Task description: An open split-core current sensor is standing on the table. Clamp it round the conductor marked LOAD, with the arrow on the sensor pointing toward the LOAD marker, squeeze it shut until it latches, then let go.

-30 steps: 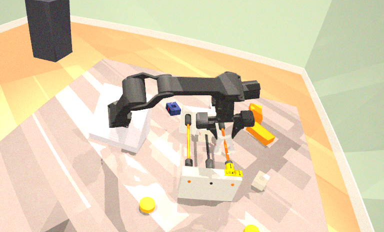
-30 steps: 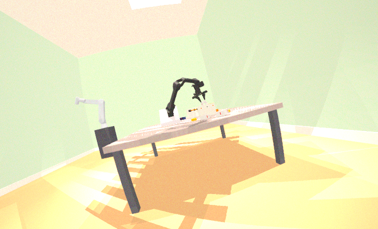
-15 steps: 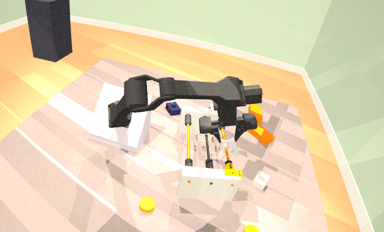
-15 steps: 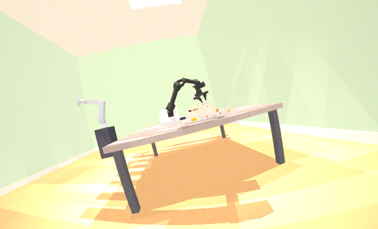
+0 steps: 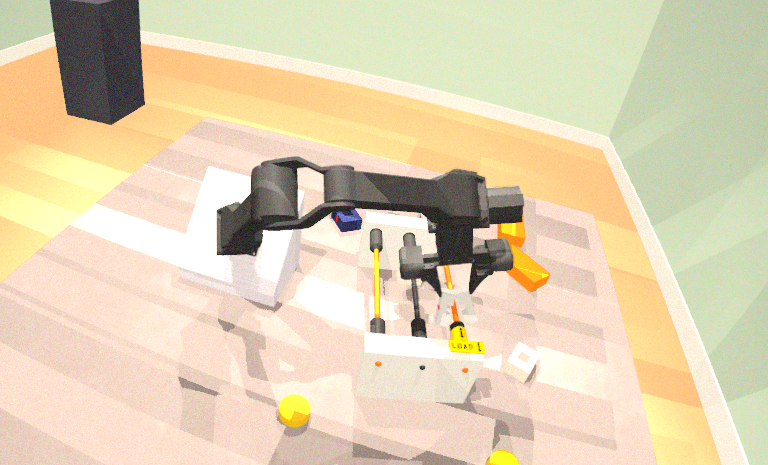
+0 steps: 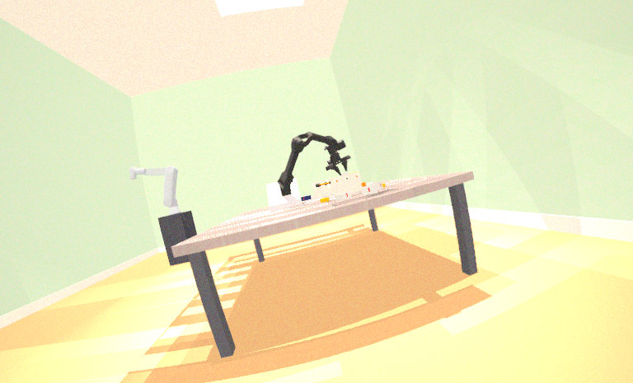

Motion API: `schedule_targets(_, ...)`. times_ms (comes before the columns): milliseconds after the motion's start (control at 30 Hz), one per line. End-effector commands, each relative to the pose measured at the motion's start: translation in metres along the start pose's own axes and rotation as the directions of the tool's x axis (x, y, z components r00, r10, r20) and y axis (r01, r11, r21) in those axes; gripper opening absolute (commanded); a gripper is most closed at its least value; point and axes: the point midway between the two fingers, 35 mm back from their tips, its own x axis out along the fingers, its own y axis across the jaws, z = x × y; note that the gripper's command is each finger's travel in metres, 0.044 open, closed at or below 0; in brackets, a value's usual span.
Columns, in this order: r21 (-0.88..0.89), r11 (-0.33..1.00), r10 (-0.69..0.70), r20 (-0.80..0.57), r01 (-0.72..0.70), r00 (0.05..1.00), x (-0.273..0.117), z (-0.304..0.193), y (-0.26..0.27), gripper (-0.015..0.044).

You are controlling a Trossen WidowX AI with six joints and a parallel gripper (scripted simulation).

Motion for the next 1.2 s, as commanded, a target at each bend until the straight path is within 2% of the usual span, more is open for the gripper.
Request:
schedule_targets(0, -0.008, 1.000, 0.003, -0.005, -0.003, 1.000, 0.0080, 0.0007, 0.0019, 0.0000)
schedule_targets(1167, 0.000, 1.000, 0.000, -0.001, 0.000, 1.000, 0.0080, -0.0002, 0.0005, 0.0000)
